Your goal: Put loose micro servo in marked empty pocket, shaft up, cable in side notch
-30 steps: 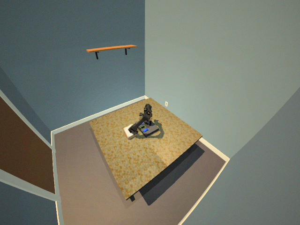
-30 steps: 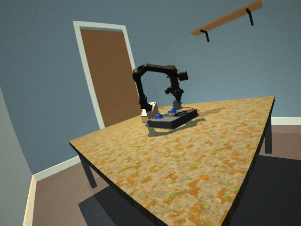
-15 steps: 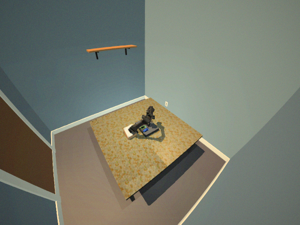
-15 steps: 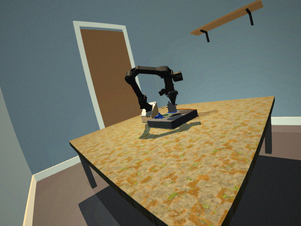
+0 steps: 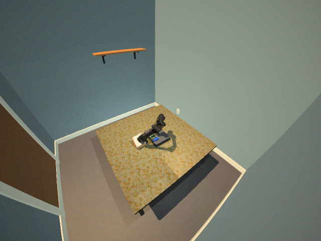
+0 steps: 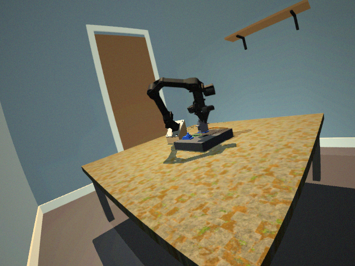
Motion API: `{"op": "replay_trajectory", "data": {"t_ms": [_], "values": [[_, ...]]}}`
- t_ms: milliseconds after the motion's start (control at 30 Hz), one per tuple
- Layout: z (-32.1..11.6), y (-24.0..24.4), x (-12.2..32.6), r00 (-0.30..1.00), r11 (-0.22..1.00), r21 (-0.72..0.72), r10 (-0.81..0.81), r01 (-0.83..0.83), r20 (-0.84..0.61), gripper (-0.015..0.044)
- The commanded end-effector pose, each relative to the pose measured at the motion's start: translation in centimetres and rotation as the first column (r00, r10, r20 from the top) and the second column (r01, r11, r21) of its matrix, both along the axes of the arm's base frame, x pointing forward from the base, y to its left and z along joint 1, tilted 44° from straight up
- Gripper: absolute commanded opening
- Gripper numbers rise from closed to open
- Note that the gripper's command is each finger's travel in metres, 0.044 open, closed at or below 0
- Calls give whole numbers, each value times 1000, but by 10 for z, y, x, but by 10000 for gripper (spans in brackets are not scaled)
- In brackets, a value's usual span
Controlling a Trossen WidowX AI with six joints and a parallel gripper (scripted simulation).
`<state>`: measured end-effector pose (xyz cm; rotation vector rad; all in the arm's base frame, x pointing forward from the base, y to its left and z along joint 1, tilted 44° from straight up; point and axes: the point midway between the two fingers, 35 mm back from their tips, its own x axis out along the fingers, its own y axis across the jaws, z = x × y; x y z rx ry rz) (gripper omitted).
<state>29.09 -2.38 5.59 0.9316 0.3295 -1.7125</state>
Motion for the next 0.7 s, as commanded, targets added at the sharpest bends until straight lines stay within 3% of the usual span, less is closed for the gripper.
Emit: {"op": "replay_trajectory", "data": {"t_ms": [0,333,667], "values": [[2,0,0,989,994,15,110,-110,-97,0],[2,0,0,882,936,95,351,-339,-315,0],[2,0,0,671,824,223,557,-521,-489,0]]}}
